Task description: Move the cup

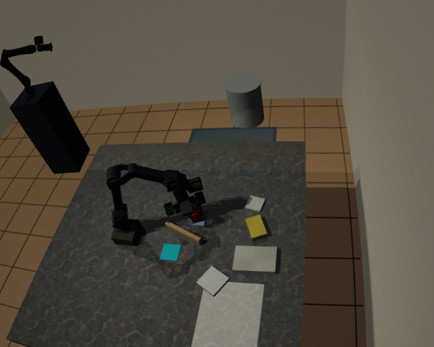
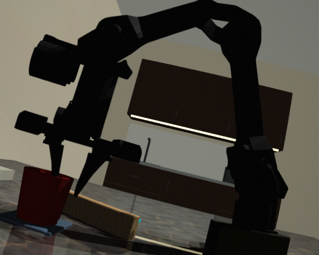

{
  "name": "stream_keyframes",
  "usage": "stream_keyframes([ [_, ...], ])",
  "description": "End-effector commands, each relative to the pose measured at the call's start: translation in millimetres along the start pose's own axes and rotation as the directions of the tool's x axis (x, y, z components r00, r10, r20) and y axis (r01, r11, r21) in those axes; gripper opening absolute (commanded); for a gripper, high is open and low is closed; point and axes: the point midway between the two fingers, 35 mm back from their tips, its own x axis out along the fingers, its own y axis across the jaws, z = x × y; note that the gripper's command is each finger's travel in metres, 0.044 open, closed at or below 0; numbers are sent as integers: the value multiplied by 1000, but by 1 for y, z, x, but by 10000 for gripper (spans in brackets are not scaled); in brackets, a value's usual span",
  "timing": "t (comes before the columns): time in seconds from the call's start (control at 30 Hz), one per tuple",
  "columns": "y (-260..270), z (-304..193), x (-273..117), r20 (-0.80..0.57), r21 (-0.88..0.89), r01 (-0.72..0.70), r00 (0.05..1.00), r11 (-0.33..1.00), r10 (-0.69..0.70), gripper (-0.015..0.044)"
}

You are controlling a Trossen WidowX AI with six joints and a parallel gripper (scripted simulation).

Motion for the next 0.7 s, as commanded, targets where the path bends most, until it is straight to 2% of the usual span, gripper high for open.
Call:
stream_keyframes([
  [0.0, -3, 0, 10, 2, -7, 15, 1000, 1000, -15, 148],
  [0.5, -3, 0, 13, 2, -7, 15, 1000, 1000, -15, 148],
  [0.63, -3, 0, 11, -1, -1, 10, 1000, 1000, -10, 43],
  [0.67, -3, 0, 11, -1, -1, 10, 1000, 1000, -10, 36],
])
